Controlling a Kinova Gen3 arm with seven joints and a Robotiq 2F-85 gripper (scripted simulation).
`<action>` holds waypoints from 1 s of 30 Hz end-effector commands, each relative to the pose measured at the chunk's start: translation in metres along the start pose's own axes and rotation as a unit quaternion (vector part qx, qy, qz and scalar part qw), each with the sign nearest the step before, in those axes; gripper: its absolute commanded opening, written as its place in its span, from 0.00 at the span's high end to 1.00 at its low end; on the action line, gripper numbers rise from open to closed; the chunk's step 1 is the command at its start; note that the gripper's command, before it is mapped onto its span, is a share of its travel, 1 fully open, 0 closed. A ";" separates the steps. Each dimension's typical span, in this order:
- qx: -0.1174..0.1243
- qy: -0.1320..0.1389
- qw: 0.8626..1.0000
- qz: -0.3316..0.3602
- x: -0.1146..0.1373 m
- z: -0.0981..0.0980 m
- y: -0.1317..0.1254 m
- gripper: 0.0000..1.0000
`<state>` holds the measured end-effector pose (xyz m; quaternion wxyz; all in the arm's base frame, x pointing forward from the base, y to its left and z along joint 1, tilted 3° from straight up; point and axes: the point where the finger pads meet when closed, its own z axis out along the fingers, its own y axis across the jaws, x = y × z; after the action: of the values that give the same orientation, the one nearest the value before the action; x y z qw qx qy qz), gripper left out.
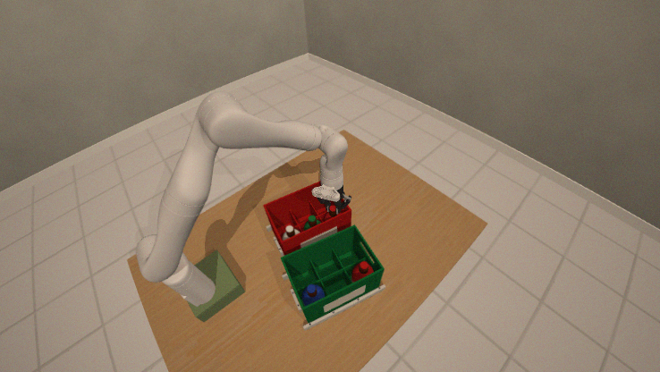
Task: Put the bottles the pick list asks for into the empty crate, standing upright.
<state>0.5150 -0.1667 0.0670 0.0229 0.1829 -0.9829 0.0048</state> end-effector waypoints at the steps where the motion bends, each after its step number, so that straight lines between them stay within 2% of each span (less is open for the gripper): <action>1: 0.001 -0.001 1.000 0.000 -0.001 -0.001 0.000 0.90; 29: 0.001 -0.001 1.000 0.000 -0.001 -0.001 0.000 0.90; 30: 0.001 -0.001 1.000 0.000 -0.001 0.003 0.000 0.33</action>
<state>0.5151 -0.1667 0.0669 0.0227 0.1829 -0.9829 0.0049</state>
